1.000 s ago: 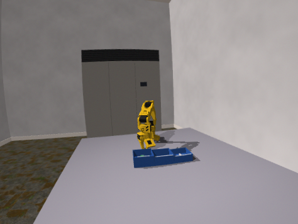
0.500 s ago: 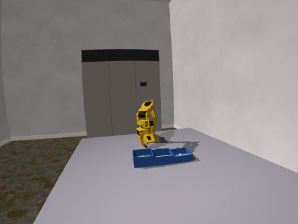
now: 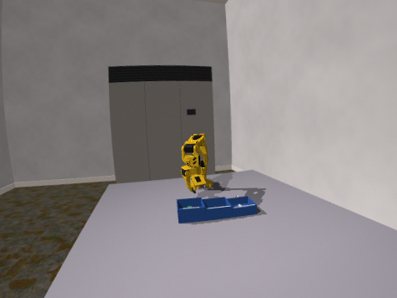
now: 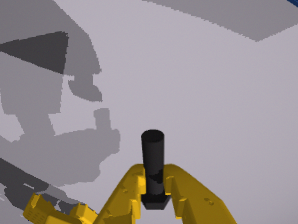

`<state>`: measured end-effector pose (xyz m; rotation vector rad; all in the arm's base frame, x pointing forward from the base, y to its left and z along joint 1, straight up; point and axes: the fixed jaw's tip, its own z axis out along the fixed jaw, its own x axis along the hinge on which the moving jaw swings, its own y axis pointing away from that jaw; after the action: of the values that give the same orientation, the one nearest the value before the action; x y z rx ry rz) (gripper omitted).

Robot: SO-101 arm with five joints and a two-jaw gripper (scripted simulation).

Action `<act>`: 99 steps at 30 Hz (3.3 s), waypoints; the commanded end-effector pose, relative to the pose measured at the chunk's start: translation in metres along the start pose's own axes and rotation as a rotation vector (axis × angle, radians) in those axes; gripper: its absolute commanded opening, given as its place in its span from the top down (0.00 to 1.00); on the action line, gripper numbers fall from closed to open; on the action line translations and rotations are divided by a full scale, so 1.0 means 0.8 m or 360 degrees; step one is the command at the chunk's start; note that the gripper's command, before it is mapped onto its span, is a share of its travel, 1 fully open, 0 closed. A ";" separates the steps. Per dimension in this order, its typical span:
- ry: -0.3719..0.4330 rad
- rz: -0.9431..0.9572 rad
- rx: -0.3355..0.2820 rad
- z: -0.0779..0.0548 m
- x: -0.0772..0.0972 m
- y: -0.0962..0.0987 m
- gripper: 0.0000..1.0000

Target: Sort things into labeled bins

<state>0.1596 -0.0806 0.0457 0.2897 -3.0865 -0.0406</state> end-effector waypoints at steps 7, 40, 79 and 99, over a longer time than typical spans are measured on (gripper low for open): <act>-0.0101 0.0013 0.0076 -0.017 -0.019 0.000 1.00; -0.0179 0.0025 0.0101 -0.029 -0.063 0.033 1.00; -0.0331 0.0040 0.0104 -0.040 -0.124 0.078 1.00; -0.0393 0.0045 0.0093 -0.040 -0.147 0.096 1.00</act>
<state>0.2549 0.0129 0.0637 0.2471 -3.2807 0.0152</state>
